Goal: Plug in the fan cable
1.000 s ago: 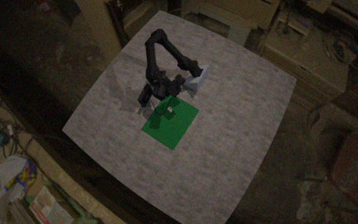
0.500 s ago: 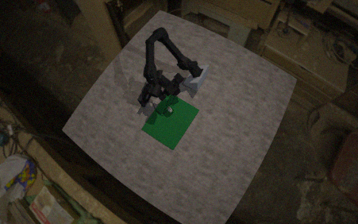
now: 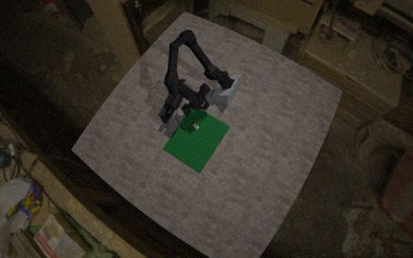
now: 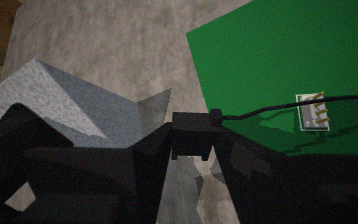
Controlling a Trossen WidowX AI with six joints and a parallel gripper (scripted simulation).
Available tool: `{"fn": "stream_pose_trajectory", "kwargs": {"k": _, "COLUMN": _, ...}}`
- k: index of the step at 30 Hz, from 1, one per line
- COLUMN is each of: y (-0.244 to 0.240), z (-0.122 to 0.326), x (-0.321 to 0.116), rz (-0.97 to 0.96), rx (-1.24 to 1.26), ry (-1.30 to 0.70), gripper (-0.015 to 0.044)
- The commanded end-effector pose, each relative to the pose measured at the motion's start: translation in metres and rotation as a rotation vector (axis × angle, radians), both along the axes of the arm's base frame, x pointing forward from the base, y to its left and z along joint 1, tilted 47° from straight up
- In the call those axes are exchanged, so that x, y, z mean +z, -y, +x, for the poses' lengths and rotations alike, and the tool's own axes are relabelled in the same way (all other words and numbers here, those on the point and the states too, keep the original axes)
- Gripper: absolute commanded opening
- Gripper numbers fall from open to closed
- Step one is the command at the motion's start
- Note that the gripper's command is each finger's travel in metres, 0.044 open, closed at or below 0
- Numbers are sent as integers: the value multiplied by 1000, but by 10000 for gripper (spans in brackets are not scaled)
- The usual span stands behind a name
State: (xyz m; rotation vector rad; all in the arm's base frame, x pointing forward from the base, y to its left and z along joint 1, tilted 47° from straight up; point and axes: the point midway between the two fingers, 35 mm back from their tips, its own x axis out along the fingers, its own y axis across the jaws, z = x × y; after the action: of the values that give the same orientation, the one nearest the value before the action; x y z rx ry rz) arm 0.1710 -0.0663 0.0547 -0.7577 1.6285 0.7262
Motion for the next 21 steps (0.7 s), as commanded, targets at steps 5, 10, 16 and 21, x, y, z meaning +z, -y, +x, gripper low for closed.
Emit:
{"fn": "stream_pose_trajectory", "kwargs": {"k": 5, "y": 0, "z": -1, "x": 0, "rz": 98, "rx": 18, "ry": 66, "gripper": 0}}
{"fn": "stream_pose_trajectory", "kwargs": {"k": 10, "y": 0, "z": 0, "x": 1, "rz": 147, "rx": 30, "ry": 114, "gripper": 0}}
{"fn": "stream_pose_trajectory", "kwargs": {"k": 16, "y": 1, "z": 1, "x": 2, "rz": 199, "rx": 47, "ry": 178, "gripper": 0}}
{"fn": "stream_pose_trajectory", "kwargs": {"k": 21, "y": 3, "z": 3, "x": 5, "rz": 236, "rx": 64, "ry": 236, "gripper": 0}}
